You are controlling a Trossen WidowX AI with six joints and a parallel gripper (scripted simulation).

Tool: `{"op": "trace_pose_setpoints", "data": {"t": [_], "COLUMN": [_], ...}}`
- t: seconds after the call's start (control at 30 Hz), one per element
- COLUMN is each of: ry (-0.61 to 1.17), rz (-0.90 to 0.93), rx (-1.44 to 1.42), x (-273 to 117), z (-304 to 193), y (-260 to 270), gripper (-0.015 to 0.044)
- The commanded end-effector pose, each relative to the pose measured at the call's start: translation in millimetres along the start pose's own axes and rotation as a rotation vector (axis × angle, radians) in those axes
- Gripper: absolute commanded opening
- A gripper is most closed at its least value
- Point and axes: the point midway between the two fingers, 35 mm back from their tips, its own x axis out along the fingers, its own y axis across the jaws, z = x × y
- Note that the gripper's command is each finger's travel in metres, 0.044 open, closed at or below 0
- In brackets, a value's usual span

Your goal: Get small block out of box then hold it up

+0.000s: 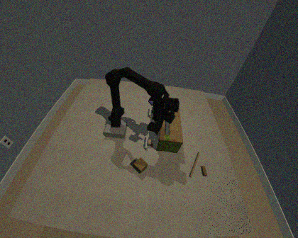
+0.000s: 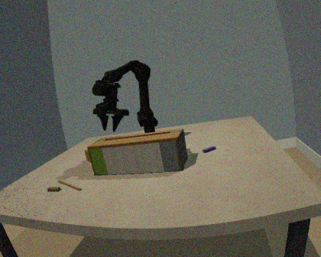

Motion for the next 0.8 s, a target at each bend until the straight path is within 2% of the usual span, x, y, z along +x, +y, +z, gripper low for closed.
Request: {"op": "trace_pose_setpoints", "data": {"t": [0.0,0.77], "ry": [0.01,0.145], "rz": [0.115,0.256], "rx": [0.922,2.13], "x": [-0.1,-5.3], "z": [-12.2,-21.8], "y": [-4.6,-12.5], "gripper": [0.0285,0.0285]}}
